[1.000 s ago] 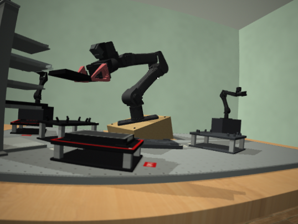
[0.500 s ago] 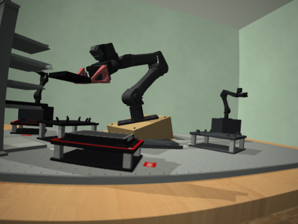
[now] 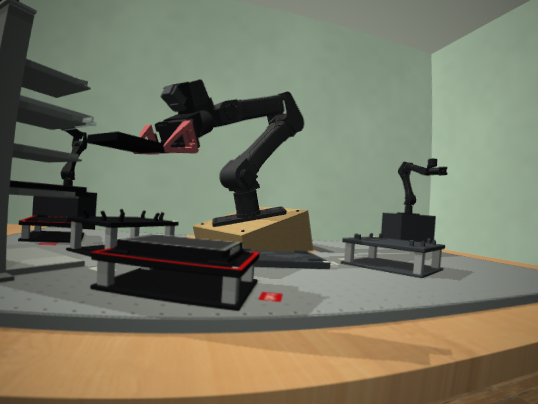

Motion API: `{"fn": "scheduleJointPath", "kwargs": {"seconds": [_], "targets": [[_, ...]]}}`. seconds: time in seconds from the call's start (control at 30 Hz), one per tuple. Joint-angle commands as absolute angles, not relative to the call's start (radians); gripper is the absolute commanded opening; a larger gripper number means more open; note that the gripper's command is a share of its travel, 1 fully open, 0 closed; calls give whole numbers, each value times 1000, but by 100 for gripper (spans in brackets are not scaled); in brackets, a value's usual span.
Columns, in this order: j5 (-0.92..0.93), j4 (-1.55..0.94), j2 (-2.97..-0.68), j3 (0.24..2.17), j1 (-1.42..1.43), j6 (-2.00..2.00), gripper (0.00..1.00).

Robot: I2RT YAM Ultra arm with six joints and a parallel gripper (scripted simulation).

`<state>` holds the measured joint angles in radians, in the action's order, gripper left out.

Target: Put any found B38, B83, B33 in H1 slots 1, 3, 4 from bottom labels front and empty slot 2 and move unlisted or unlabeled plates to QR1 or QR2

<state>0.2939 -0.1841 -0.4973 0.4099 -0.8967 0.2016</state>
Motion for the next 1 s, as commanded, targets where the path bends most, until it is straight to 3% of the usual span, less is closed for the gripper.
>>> {"fn": "scheduleJointPath", "kwargs": {"seconds": [0.0, 0.97], "targets": [[297, -171, -497, 412, -898, 203, 86], [300, -109, -510, 364, -901, 204, 86]]}}
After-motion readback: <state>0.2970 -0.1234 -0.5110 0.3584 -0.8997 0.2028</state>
